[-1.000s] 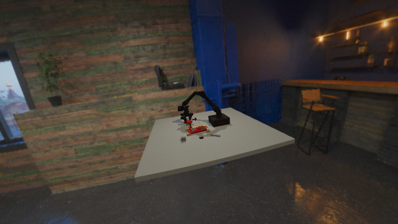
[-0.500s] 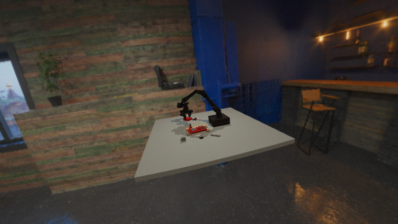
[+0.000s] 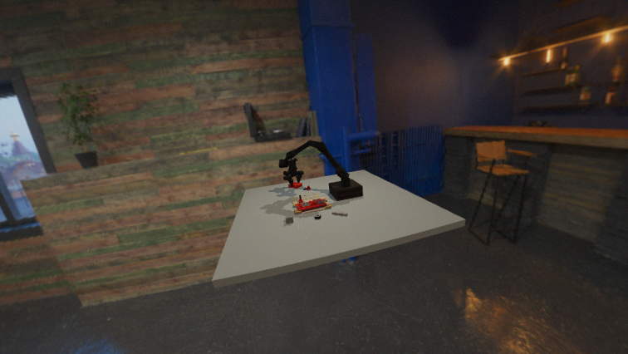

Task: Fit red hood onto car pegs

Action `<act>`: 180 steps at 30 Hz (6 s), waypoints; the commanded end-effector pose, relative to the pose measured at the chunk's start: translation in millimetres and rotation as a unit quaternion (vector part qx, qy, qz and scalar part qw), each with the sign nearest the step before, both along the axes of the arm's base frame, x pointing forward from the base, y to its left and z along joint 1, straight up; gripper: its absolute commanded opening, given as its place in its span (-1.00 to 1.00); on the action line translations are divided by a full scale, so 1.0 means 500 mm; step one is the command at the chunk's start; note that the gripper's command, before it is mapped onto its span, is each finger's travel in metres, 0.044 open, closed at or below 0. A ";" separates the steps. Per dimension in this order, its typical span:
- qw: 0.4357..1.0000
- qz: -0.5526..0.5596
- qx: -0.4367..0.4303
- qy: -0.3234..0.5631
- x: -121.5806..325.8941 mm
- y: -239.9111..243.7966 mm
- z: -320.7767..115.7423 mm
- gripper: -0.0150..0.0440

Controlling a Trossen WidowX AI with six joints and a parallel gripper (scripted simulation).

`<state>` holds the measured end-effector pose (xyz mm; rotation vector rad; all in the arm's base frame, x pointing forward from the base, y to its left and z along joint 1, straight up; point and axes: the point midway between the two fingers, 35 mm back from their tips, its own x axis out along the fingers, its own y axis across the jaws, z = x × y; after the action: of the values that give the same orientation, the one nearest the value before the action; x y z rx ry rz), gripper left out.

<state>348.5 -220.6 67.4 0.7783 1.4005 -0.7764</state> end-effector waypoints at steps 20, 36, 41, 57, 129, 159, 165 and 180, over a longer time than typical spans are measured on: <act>0.989 0.147 -0.001 0.001 0.046 0.168 0.002 -0.49; 0.966 0.260 -0.003 0.000 0.055 0.299 0.004 -0.49; 0.956 0.295 -0.003 0.000 0.053 0.339 0.004 -0.49; 0.915 0.403 -0.004 -0.001 0.031 0.463 0.004 -0.49; 0.889 0.458 -0.005 0.000 0.010 0.526 -0.112 -0.49; 0.889 0.458 -0.006 -0.002 0.009 0.526 -0.115 -0.49; 0.889 0.458 -0.006 -0.002 0.009 0.526 -0.122 -0.49; 0.889 0.458 -0.006 -0.002 0.009 0.526 -0.137 -0.49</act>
<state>353.0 42.6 0.6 0.0427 1.5412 -0.0332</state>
